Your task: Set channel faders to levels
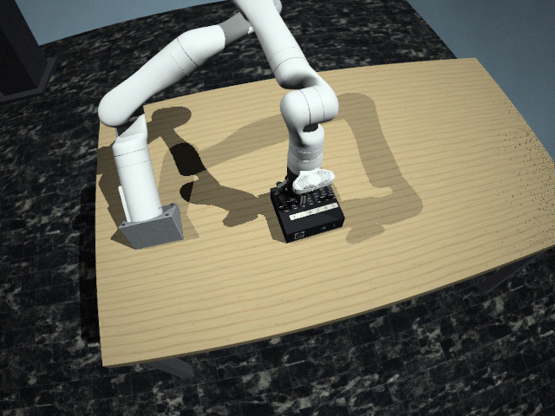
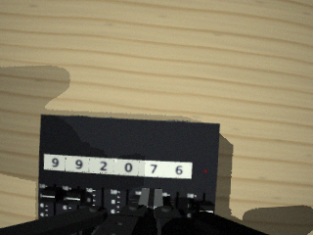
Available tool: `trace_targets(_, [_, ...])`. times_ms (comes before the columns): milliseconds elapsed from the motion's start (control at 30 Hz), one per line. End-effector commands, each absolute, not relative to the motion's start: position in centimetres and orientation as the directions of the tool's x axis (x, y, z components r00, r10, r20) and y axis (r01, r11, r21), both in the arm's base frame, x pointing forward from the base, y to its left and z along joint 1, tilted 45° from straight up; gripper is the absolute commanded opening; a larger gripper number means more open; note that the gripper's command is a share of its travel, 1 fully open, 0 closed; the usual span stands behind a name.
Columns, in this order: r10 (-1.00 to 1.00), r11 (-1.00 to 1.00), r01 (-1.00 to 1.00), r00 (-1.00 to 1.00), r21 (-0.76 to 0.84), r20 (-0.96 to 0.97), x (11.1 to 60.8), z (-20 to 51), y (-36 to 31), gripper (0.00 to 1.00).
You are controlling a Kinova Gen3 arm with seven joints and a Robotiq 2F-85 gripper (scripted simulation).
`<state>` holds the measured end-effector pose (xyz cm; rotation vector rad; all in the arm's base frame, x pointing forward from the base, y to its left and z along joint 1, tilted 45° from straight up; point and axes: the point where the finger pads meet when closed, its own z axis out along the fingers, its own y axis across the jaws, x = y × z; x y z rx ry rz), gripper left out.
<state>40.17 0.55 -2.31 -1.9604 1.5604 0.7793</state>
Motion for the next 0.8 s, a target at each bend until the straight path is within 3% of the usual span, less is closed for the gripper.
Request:
trace_targets(0, [-0.684, -0.207, -0.978, 0.174, -0.041, -0.708, 40.2, -2.3, 0.5, 0.00])
trace_targets(100, [-0.684, -0.207, -0.978, 0.174, -0.041, -0.708, 40.2, -2.3, 0.5, 0.00])
trace_targets(133, [-0.684, -0.207, -0.978, 0.174, -0.041, -0.708, 40.2, -2.3, 0.5, 1.00])
trace_targets(767, [-0.684, -0.207, -0.978, 0.174, -0.041, -0.708, 40.9, 1.6, -3.4, 1.00])
